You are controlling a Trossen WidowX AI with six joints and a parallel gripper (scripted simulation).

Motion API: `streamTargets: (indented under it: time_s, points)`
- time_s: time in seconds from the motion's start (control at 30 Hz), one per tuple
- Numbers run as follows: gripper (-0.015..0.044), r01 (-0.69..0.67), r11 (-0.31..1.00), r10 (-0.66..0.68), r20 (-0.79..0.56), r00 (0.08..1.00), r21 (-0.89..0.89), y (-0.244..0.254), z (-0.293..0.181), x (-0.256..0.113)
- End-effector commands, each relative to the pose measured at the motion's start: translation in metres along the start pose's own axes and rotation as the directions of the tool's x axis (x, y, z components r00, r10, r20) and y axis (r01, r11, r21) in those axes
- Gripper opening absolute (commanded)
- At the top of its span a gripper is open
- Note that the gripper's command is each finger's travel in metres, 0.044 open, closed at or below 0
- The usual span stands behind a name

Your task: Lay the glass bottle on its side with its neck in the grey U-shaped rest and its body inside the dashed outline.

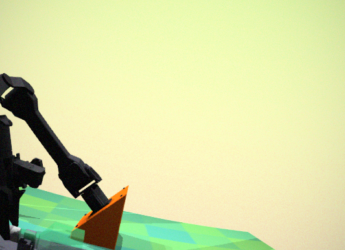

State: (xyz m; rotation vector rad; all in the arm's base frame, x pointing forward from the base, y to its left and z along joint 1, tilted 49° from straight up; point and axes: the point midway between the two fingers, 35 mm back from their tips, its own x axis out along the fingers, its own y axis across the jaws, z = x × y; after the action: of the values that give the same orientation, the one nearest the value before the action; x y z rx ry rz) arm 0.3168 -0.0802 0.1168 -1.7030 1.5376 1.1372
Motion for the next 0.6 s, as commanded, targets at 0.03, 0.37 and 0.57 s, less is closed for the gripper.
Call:
streamTargets:
  time_s: [0.03, 0.37, 0.57]
  points:
    - [0.0440, -0.017, 1.000, 0.018, -0.072, 0.997, 0.007, 0.001, 0.009, -0.011]
    - [0.0440, 0.023, 0.999, -0.014, -0.334, 0.943, 0.024, 0.003, 0.037, -0.063]
    - [0.0440, 0.023, 0.999, -0.014, -0.334, 0.943, 0.024, 0.003, 0.037, -0.065]
